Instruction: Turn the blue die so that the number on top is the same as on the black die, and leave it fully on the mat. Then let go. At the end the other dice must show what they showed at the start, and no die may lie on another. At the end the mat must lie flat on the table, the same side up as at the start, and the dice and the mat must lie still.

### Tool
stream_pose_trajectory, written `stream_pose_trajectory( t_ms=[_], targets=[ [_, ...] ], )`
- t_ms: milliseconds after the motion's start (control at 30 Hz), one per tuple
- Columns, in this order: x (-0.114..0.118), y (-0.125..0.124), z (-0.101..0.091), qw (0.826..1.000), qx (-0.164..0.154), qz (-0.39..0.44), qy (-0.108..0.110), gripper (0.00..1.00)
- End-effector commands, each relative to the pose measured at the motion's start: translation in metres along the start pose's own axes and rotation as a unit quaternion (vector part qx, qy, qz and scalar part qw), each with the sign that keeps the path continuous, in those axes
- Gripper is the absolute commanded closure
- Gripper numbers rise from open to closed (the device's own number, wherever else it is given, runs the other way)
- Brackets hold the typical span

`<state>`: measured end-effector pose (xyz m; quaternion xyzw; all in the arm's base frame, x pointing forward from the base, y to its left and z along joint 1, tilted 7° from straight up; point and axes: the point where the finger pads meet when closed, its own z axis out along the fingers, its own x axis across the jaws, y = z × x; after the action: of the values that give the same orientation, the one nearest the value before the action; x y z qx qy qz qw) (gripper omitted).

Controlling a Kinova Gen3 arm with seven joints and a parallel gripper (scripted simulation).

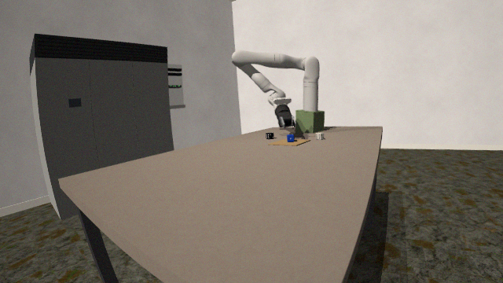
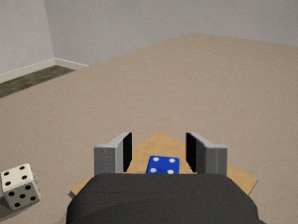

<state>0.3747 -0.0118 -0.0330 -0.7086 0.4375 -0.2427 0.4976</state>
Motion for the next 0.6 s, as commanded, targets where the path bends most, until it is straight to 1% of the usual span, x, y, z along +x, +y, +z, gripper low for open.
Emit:
stream_pose_trajectory(
  t_ms=[0,133,233,567],
  targets=[
    [0.004,-0.008,-0.004,1.0,0.0,-0.007,0.004,0.13],
    [0.004,-0.022,-0.011,1.0,0.0,-0.007,0.004,0.13],
    [0.004,-0.028,-0.014,1.0,0.0,-0.007,0.004,0.13],
    [0.004,-0.029,-0.015,1.0,0.0,-0.007,0.004,0.13]
  ],
)
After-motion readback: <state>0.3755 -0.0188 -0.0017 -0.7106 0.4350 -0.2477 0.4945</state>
